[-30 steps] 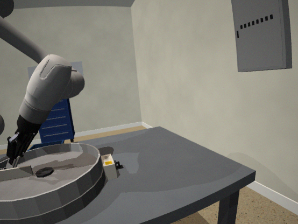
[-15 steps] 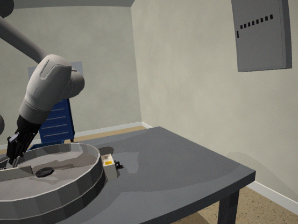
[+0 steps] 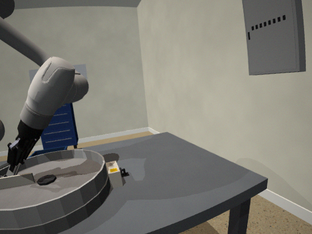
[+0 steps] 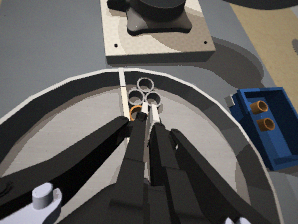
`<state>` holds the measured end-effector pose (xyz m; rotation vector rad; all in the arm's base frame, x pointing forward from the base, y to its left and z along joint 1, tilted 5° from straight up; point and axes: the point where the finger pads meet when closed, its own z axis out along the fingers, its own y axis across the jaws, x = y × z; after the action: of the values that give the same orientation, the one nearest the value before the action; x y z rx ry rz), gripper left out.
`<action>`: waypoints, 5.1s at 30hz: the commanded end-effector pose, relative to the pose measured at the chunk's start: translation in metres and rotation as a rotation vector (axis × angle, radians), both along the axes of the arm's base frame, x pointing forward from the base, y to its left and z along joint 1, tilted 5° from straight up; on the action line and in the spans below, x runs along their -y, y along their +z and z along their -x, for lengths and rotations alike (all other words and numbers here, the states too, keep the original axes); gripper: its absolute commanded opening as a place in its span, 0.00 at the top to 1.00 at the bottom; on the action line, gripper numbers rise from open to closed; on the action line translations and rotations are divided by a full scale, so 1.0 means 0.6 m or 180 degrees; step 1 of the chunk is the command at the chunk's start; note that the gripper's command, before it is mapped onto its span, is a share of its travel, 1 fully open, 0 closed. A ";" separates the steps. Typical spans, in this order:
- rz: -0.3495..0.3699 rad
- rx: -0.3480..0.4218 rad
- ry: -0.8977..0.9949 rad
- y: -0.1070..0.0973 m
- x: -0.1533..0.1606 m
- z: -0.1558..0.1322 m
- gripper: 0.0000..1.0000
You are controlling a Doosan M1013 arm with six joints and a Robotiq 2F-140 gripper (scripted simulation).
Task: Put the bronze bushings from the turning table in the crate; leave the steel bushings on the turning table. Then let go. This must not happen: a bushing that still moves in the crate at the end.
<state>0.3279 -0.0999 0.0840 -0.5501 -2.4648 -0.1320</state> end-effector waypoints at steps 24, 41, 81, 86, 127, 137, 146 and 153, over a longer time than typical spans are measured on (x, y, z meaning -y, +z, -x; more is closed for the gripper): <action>0.0000 0.0000 0.0000 0.000 0.000 0.000 1.00; 0.0000 0.0000 0.0000 0.000 0.000 0.000 1.00; 0.0000 0.0000 0.0000 0.117 -0.006 0.007 1.00; 0.0000 0.0000 0.0000 0.117 -0.006 0.007 1.00; 0.0000 0.0000 0.0000 0.114 -0.114 -0.031 1.00; 0.0000 0.0001 0.0000 0.110 -0.243 -0.078 1.00; 0.0000 0.0001 0.0000 0.106 -0.355 -0.118 1.00; 0.0000 0.0000 0.0000 0.103 -0.472 -0.160 1.00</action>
<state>0.4133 0.1571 0.1468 -0.5492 -2.4646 -0.1334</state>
